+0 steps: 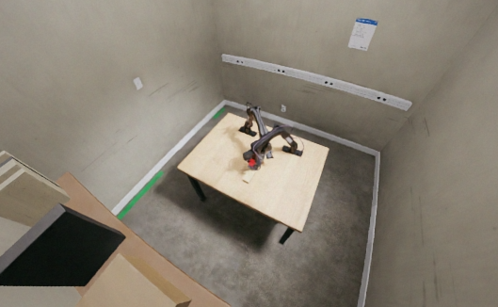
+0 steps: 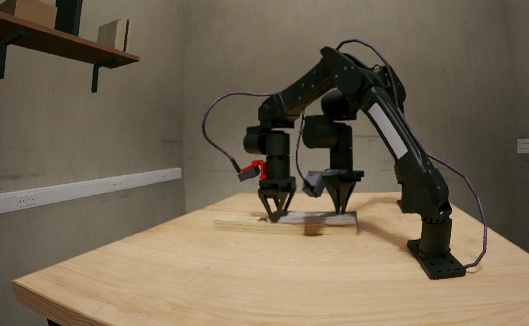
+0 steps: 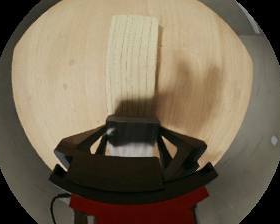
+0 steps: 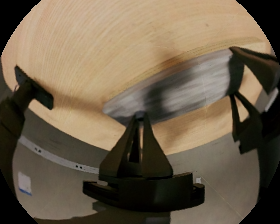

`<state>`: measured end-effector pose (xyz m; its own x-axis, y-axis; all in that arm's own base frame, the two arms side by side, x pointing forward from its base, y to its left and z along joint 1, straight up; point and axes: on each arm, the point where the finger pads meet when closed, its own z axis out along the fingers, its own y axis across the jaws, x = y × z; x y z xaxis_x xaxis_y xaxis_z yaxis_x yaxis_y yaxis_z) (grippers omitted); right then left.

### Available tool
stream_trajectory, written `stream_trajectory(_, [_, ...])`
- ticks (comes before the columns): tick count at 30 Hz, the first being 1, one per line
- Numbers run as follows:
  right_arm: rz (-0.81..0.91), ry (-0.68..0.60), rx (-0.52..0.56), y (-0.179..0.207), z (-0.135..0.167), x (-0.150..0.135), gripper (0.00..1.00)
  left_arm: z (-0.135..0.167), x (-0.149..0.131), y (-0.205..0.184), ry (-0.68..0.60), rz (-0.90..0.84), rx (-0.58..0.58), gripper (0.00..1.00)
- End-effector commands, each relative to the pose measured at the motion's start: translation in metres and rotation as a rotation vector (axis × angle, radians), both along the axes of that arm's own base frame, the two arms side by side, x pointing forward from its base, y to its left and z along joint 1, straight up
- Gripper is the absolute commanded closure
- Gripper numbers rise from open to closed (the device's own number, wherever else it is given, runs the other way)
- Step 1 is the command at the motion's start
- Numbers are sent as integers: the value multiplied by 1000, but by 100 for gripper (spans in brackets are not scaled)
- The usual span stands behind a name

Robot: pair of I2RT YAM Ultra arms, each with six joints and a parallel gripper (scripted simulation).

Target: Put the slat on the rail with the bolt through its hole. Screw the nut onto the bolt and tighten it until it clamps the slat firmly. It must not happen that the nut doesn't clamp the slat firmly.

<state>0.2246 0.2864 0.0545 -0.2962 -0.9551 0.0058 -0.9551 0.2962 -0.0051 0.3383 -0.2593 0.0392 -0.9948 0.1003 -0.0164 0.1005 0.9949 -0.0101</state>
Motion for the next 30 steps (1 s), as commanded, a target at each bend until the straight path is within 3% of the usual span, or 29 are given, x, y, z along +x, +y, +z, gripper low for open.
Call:
stream_trajectory(1, [-230, -8, 14, 1, 5, 1, 89, 5, 2, -1, -11, 0, -9, 28])
stream_trajectory(5, [-310, -8, 15, 1, 5, 1, 89, 5, 2, -1, -11, 0, -9, 28])
stream_trajectory(30, [-1228, -5, 20, 1, 5, 1, 89, 5, 2, -1, -11, 0, -9, 28])
